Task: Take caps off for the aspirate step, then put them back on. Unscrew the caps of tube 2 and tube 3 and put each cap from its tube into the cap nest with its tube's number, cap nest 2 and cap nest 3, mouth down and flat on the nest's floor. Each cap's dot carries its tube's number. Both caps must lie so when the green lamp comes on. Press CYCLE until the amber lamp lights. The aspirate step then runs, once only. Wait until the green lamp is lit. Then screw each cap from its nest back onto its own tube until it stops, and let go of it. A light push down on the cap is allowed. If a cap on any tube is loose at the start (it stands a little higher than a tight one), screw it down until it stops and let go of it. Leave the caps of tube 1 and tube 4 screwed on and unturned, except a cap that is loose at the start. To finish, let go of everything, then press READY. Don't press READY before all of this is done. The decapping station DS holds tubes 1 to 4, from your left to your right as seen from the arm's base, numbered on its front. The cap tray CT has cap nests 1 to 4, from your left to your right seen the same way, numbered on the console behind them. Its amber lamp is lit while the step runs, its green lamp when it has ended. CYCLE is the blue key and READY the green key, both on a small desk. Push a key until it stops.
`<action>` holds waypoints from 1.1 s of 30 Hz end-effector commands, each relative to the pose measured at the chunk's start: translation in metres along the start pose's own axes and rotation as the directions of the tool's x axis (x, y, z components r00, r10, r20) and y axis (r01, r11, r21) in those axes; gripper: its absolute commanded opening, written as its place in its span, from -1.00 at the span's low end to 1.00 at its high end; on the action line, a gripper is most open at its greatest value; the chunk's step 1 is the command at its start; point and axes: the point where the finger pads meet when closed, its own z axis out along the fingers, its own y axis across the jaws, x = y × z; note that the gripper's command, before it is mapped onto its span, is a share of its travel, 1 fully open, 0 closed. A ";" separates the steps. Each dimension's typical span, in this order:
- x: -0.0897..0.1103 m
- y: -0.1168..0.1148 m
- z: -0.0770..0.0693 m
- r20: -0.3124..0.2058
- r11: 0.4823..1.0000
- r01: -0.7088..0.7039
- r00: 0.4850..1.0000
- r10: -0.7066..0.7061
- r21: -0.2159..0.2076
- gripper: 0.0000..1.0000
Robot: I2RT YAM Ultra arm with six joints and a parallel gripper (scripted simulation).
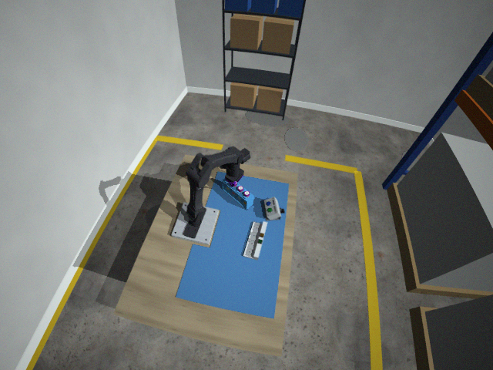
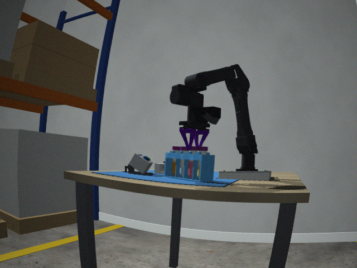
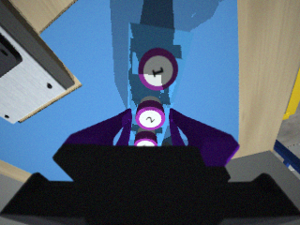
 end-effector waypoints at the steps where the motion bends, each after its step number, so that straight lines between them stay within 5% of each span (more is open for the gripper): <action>1: 0.000 -0.002 -0.003 0.003 0.967 -0.256 0.967 0.256 0.013 -0.02; 7: 0.000 -0.002 -0.003 0.006 0.873 -0.487 0.873 0.487 0.012 -0.02; 11: 0.000 -0.002 -0.003 0.008 0.726 -0.687 0.727 0.687 0.010 -0.02; 13: 0.000 -0.002 -0.003 0.008 0.726 -0.687 0.727 0.687 0.010 -0.02; 15: 0.000 -0.002 -0.003 0.010 0.602 -0.799 0.602 0.799 0.009 -0.02; 16: 0.000 -0.002 -0.003 0.010 0.602 -0.799 0.602 0.799 0.009 -0.02; 20: 0.000 -0.002 -0.003 0.012 0.389 -0.921 0.389 0.921 0.006 -0.02; 21: 0.000 -0.002 -0.003 0.012 0.385 -0.923 0.385 0.923 0.006 -0.02; 22: 0.000 -0.002 -0.003 0.012 0.307 -0.952 0.307 0.952 0.005 -0.02; 23: 0.000 -0.002 -0.003 0.012 0.307 -0.952 0.307 0.952 0.005 -0.02; 27: 0.000 -0.002 -0.003 0.013 0.064 -0.998 0.064 0.998 0.002 -0.02; 30: 0.000 -0.002 -0.003 0.013 0.062 -0.998 0.062 0.998 0.002 -0.02; 33: 0.000 -0.002 -0.003 0.013 -0.177 -0.984 -0.177 0.984 -0.001 -0.02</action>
